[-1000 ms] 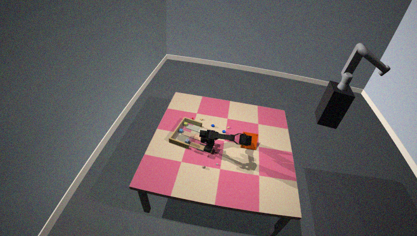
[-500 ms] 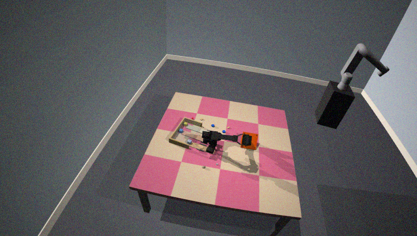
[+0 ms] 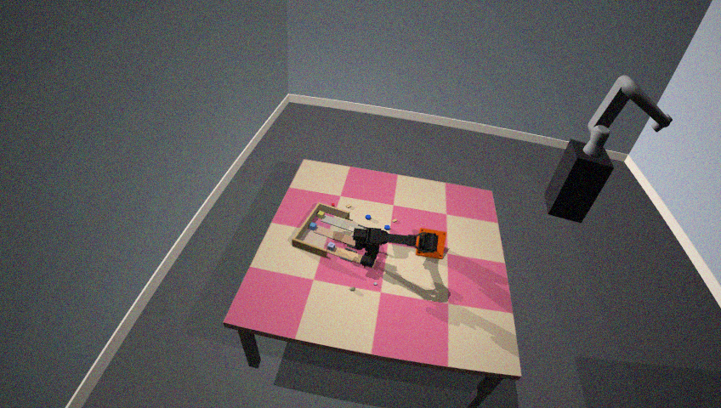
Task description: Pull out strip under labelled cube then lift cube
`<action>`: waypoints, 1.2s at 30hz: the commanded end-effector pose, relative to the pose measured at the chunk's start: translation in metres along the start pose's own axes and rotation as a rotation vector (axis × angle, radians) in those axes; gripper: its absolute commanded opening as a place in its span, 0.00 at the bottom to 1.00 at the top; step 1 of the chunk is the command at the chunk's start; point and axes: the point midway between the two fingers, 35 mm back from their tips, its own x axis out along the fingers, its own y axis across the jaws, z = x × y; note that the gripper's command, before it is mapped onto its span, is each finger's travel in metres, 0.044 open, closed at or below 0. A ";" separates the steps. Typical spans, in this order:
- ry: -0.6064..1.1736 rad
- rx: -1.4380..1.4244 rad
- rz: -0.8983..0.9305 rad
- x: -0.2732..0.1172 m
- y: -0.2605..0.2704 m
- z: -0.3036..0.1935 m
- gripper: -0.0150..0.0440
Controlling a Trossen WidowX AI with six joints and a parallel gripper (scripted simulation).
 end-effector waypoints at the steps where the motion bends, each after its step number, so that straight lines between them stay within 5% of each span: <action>1: 0.032 0.010 -0.007 0.007 -0.002 -0.015 0.25; 36: 0.033 0.011 -0.007 0.006 -0.002 -0.054 0.25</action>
